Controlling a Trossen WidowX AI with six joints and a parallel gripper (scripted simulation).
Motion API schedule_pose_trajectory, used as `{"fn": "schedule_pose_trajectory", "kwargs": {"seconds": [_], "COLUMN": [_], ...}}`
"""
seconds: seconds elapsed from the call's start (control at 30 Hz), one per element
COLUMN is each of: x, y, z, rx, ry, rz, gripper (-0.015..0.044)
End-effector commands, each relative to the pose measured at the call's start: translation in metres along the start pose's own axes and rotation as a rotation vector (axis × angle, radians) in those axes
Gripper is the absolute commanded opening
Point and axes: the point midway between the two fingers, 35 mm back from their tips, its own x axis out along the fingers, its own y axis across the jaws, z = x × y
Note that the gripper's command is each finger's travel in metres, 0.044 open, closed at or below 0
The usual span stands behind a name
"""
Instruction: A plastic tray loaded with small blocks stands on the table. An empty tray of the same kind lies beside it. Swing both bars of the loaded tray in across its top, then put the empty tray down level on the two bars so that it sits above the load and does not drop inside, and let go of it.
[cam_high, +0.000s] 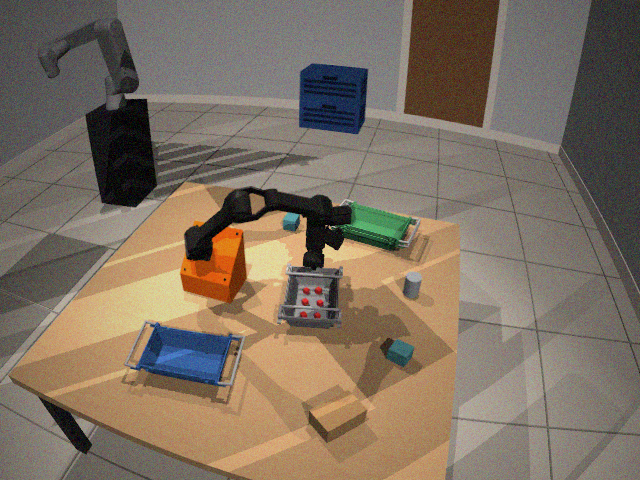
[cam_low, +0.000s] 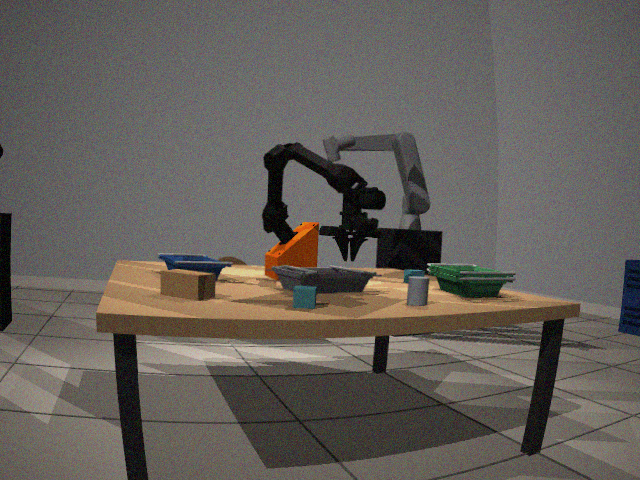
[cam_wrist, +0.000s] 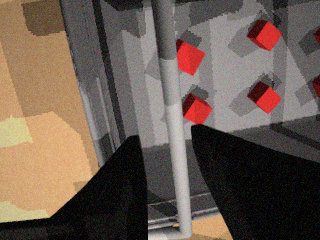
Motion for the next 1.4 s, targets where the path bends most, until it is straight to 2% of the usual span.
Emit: {"fn": "schedule_pose_trajectory", "kwargs": {"seconds": [0.0, 0.13, 0.3, 0.33, 0.4, 0.43, 0.63, 0.83, 1.1, 1.37], "x": [-0.002, -0.035, -0.112, -0.128, -0.149, -0.117, -0.108, -0.081, -0.041, -0.017], "y": [0.0, 0.002, 0.002, 0.001, 0.0, -0.001, -0.04, -0.143, -0.259, -0.313], "z": [0.001, 0.006, 0.005, 0.002, -0.003, 0.003, 0.004, -0.022, -0.112, -0.232], "rx": [0.0, -0.002, -0.006, -0.006, -0.007, -0.01, -0.002, 0.008, 0.036, 0.054], "ry": [-0.001, -0.004, -0.009, -0.009, -0.01, 0.001, -0.002, -0.009, -0.057, -0.076], "rz": [0.0, 0.004, 0.008, 0.008, 0.007, 0.004, 0.09, 0.178, 0.213, 0.127], "gripper": [0.0184, 0.0289, 0.042, 0.044, 0.044, 0.044, 0.044, 0.044, 0.044, 0.044]}}
